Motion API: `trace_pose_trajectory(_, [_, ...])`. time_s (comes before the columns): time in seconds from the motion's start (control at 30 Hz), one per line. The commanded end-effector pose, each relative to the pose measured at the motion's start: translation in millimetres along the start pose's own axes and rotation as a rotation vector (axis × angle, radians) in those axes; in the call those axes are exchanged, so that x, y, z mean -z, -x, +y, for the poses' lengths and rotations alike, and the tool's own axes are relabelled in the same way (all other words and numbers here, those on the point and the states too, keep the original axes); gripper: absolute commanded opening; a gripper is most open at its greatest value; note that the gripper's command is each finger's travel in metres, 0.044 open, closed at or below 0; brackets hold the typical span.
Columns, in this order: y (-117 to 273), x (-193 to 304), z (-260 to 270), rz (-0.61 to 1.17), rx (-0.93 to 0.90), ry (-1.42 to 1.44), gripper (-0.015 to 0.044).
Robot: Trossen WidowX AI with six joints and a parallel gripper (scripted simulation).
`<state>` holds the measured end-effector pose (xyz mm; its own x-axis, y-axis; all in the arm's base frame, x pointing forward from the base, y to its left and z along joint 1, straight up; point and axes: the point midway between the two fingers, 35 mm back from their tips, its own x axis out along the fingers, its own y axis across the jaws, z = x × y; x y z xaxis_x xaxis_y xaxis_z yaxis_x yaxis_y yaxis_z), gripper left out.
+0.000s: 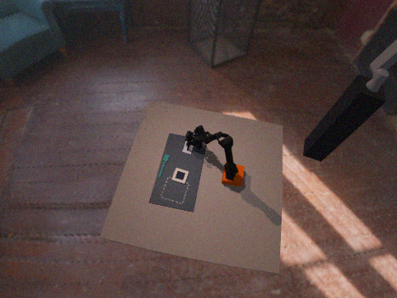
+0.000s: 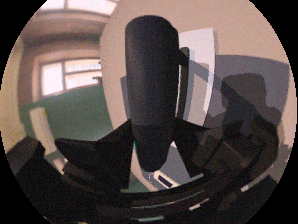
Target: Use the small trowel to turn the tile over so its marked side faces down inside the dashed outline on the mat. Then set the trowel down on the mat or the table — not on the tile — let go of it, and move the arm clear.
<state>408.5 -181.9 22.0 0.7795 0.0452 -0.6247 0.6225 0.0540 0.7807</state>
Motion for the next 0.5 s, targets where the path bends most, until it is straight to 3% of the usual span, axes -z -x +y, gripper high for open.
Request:
trace_pose_trajectory(0.0, [-0.6,-1.1,1.5,-0.004,-0.003,-0.002,0.0155])
trace_pose_trajectory(0.47, [-0.6,-1.1,1.5,-0.004,-0.003,-0.002,0.0062])
